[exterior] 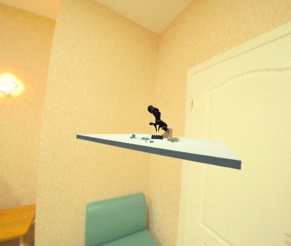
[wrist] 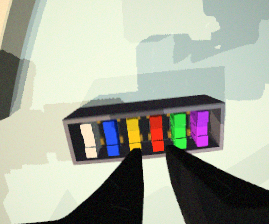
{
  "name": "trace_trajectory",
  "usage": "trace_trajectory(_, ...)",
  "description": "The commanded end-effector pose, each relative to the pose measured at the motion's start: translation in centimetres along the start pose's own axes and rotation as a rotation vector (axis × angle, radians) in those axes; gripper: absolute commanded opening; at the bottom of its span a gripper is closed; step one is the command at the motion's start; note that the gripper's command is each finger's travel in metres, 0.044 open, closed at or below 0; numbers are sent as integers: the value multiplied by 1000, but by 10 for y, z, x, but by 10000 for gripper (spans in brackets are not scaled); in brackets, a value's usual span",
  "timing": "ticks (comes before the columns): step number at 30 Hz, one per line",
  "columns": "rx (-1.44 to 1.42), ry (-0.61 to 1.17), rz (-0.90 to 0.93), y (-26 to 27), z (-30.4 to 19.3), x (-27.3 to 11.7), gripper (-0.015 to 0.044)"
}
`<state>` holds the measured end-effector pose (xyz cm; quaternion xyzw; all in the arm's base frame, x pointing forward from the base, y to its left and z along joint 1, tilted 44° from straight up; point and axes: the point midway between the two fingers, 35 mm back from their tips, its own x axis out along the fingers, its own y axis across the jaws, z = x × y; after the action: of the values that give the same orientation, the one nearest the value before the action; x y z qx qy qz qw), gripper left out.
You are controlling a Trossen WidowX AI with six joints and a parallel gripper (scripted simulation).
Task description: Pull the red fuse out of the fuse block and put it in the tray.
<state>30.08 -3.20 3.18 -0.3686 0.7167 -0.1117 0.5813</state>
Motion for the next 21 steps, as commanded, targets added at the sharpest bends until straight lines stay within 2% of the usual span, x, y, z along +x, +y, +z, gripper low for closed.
trace_trajectory(1, -36, 39, -22, -10, -3, 4, 67)
trace_trajectory(21, -36, 39, -22, -9, -4, 19, 67)
